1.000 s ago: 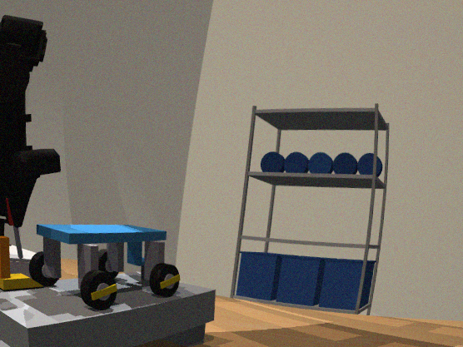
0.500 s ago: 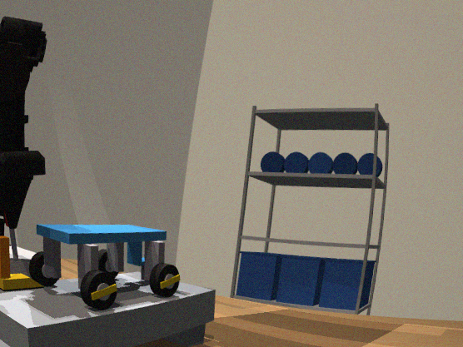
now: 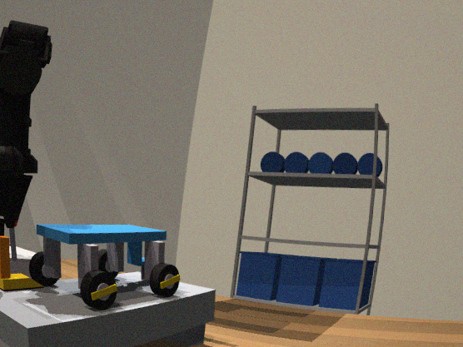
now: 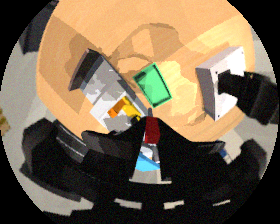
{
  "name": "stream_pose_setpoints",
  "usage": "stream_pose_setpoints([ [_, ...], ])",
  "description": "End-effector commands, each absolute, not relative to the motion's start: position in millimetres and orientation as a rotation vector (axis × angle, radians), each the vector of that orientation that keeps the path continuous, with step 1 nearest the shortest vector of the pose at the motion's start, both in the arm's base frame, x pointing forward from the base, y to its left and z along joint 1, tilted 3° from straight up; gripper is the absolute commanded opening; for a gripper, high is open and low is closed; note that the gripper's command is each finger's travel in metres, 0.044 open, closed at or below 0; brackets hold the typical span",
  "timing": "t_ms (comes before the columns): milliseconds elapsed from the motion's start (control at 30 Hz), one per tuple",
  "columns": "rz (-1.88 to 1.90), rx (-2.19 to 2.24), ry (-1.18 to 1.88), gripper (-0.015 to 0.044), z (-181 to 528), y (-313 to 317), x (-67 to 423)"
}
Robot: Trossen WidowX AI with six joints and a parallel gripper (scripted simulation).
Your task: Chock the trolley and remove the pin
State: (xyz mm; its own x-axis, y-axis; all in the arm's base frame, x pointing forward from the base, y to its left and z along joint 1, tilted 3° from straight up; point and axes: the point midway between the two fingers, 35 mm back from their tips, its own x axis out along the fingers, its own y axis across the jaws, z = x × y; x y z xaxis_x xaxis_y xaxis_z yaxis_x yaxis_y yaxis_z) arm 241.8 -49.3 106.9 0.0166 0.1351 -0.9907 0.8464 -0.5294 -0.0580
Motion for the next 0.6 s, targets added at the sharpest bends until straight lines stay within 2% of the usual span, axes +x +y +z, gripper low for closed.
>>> stream_pose_setpoints([
  [0,-1.633,1.78,0.908,0.0,108.5,-49.1,241.4],
  [567,-1.996,2.018,0.422,0.0,108.3,-45.5,242.0],
])
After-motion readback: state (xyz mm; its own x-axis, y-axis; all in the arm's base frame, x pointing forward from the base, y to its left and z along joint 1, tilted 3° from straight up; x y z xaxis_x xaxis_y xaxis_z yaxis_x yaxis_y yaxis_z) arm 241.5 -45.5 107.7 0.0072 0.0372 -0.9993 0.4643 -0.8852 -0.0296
